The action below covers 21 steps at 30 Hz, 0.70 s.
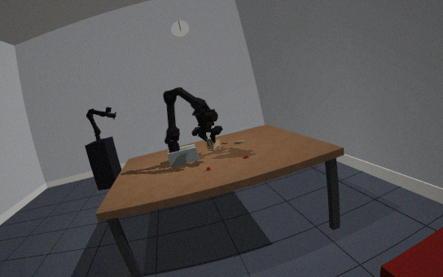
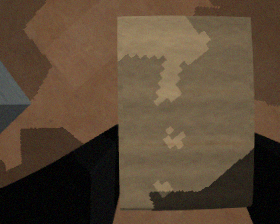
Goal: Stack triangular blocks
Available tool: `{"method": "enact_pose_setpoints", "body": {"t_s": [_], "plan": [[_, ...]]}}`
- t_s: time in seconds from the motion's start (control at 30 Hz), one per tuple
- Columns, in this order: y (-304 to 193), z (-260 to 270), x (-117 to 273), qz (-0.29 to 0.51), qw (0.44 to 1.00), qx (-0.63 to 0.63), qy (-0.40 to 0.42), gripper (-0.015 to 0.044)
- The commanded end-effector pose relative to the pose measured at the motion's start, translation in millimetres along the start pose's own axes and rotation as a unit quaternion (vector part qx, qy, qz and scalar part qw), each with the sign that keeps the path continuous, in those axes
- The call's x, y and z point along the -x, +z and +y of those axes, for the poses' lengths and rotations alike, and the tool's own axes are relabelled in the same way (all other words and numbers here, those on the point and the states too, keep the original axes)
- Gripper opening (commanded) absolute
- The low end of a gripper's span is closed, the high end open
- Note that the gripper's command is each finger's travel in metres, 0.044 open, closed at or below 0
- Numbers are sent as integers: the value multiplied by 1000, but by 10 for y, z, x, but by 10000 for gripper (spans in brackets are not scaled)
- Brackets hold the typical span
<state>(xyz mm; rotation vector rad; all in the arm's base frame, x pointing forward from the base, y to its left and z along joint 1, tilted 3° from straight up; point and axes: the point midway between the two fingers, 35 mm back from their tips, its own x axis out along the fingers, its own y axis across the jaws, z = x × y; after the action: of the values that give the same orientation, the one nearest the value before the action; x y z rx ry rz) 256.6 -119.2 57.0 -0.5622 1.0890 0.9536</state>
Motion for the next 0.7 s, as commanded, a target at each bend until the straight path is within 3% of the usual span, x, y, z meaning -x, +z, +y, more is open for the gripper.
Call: {"method": "enact_pose_setpoints", "body": {"t_s": [0.0,0.17,0.4,0.67], "plan": [[-6,-3,-24,-6,997,73,11,0],[-7,-7,-23,-10,989,145,17,0],[1,-6,-24,-10,989,148,17,0],[362,75,-58,-3,989,148,17,0]]}}
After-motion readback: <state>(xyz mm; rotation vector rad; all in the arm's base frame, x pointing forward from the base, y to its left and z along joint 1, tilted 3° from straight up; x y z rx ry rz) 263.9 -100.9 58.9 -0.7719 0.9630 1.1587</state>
